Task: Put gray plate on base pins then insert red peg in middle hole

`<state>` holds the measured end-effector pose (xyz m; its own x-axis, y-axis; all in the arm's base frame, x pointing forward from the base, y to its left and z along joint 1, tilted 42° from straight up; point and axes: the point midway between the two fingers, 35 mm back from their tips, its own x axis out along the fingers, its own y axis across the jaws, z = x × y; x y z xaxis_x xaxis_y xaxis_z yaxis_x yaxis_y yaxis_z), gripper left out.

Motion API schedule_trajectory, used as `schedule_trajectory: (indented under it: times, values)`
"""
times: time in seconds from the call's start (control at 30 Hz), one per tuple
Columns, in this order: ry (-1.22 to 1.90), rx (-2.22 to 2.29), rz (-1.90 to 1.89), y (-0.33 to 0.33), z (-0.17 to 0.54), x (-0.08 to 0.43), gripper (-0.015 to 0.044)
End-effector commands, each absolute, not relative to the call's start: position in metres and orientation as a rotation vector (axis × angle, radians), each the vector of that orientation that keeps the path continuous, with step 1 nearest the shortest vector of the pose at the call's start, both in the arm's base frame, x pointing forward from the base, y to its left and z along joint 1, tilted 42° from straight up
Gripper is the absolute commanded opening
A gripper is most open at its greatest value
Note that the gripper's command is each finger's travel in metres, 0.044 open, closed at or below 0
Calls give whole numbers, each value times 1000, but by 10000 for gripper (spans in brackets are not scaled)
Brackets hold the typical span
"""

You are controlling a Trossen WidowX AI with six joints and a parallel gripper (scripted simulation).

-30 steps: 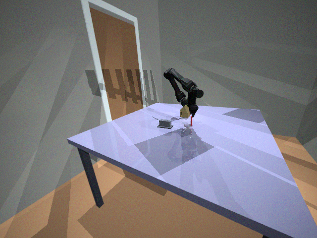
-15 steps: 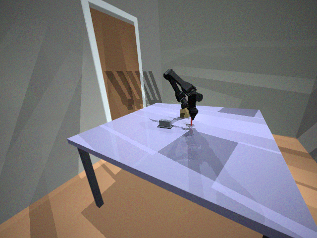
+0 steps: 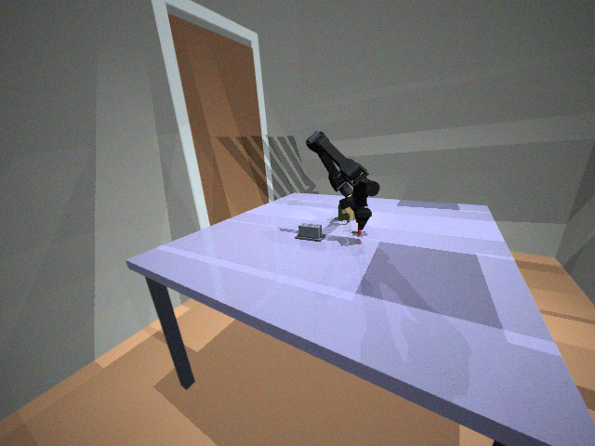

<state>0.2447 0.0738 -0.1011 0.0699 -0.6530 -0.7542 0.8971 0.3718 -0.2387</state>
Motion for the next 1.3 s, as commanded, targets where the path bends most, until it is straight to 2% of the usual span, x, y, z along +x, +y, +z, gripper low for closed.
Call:
schedule_trajectory:
  times: [0.0,0.4,0.63,1.27]
  values:
    - [919,315,-1192,73,-102,244,361]
    - [919,315,-1192,73,-102,244,46]
    - [919,315,-1192,73,-102,244,0]
    - [923,319,-1189,106,-69,245,0]
